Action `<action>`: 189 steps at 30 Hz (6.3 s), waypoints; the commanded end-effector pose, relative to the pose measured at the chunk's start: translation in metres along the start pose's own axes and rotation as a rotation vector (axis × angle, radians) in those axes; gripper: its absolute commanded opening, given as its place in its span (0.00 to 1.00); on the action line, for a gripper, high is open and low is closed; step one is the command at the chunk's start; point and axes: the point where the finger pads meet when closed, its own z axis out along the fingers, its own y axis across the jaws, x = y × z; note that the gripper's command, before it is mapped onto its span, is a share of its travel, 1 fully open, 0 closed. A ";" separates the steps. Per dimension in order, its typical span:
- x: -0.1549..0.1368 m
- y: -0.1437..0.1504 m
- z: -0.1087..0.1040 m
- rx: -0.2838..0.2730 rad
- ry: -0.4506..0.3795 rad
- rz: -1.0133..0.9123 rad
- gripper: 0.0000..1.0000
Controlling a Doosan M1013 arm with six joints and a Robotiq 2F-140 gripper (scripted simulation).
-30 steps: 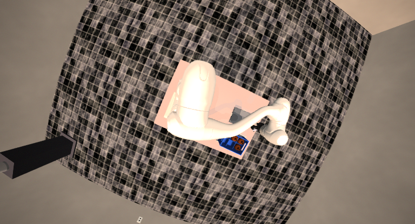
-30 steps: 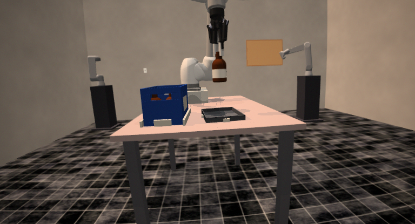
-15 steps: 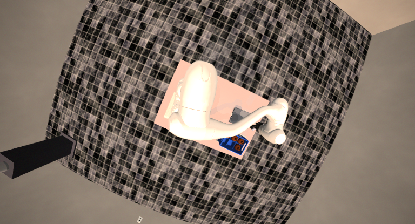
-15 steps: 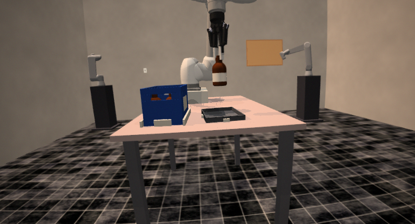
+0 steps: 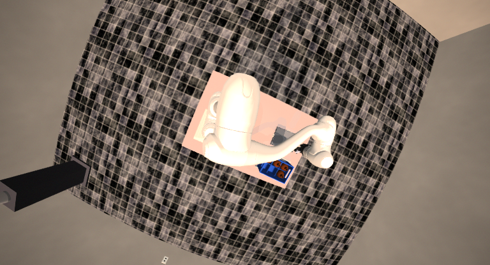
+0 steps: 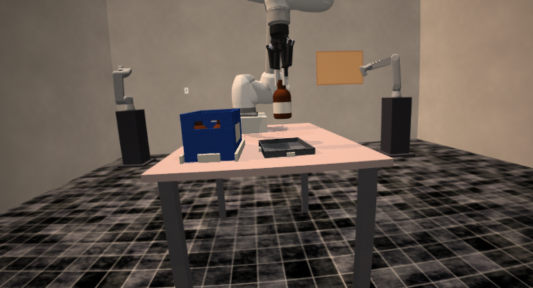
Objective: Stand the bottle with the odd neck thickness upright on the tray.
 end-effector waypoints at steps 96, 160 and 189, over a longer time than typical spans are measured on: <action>0.000 0.000 0.105 0.000 0.000 0.000 0.00; 0.000 0.000 0.122 0.000 0.000 0.000 0.00; 0.000 0.000 0.124 0.000 0.000 0.000 0.00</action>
